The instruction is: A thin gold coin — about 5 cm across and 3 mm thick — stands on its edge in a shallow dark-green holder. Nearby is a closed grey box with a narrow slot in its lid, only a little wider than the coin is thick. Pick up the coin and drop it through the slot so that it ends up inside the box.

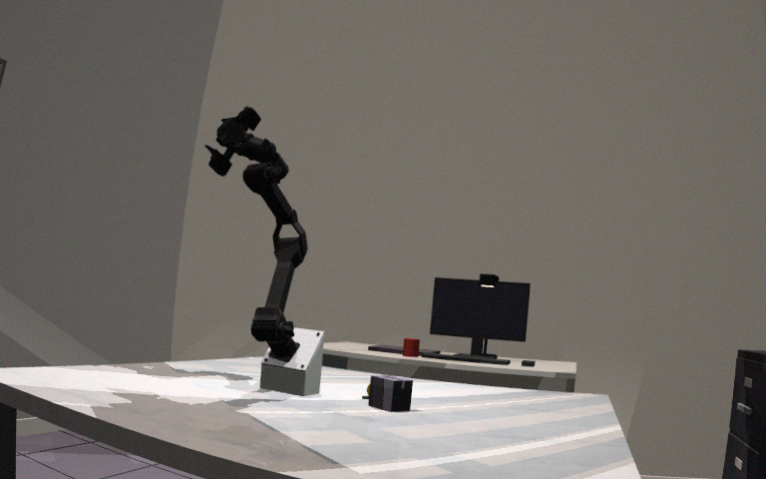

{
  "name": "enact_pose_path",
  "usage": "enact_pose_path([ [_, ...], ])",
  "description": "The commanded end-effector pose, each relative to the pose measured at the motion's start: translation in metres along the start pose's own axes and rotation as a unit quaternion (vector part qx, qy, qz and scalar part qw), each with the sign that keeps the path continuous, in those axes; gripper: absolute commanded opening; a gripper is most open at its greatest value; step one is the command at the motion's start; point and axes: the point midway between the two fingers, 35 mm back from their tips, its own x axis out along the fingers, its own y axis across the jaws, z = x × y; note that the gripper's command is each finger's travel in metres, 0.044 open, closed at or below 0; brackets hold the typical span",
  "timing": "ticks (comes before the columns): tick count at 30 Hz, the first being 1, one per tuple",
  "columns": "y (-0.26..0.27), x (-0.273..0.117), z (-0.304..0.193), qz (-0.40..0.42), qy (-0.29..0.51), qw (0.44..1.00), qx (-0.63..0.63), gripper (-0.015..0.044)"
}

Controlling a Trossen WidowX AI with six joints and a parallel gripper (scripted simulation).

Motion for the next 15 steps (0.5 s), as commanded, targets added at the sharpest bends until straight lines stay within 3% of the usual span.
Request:
enact_pose_path([
  [1,0.000,0.000,0.001,0.000,-0.001,1.000,-0.005,0.0374],
  [3,0.004,0.002,0.008,-0.004,-0.009,0.999,-0.042,0.0321],
  [9,0.052,0.009,0.094,0.013,-0.108,0.970,-0.220,0.0164],
  [15,0.087,-0.009,0.171,-0.022,-0.195,0.916,-0.350,0.0161],
])
